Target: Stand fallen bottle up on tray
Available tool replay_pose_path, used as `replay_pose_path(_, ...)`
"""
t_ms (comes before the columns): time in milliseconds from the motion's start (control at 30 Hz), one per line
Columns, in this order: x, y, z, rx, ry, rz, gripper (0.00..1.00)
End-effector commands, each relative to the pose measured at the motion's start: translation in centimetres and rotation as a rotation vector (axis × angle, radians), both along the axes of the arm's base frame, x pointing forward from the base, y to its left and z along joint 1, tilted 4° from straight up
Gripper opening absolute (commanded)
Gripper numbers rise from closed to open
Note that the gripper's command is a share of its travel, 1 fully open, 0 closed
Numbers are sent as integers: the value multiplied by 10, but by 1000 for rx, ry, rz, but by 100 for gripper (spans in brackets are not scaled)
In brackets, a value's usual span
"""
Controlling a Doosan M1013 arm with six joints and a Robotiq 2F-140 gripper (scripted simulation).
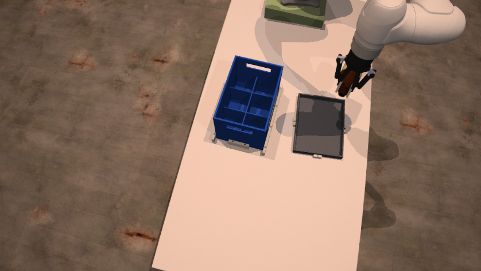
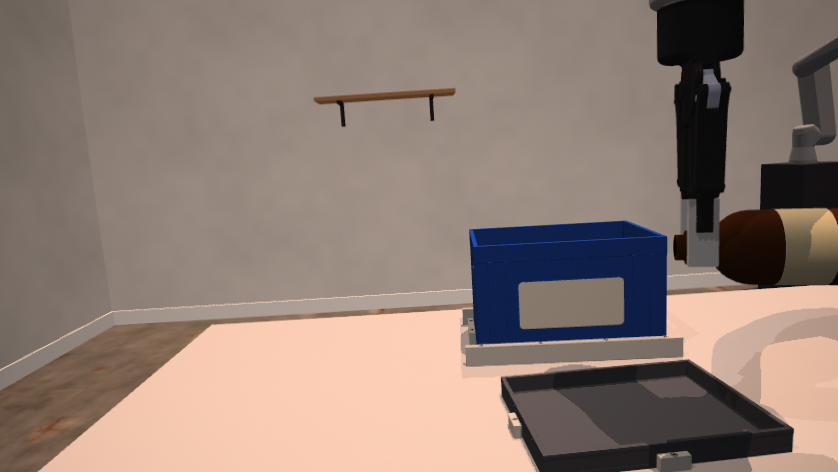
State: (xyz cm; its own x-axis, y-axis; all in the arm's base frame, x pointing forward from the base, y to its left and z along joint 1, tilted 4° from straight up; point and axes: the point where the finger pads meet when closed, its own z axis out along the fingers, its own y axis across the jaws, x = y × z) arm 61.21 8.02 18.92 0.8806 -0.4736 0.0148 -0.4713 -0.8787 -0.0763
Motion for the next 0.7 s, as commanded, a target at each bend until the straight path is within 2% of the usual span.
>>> replay_pose_path(0, 0, 0, 0, 2, 2, -37, 10)
replay_pose_path(300, 0, 0, 0, 7, 9, -152, 10)
replay_pose_path(667, 0, 0, 0, 8, 10, -167, 10)
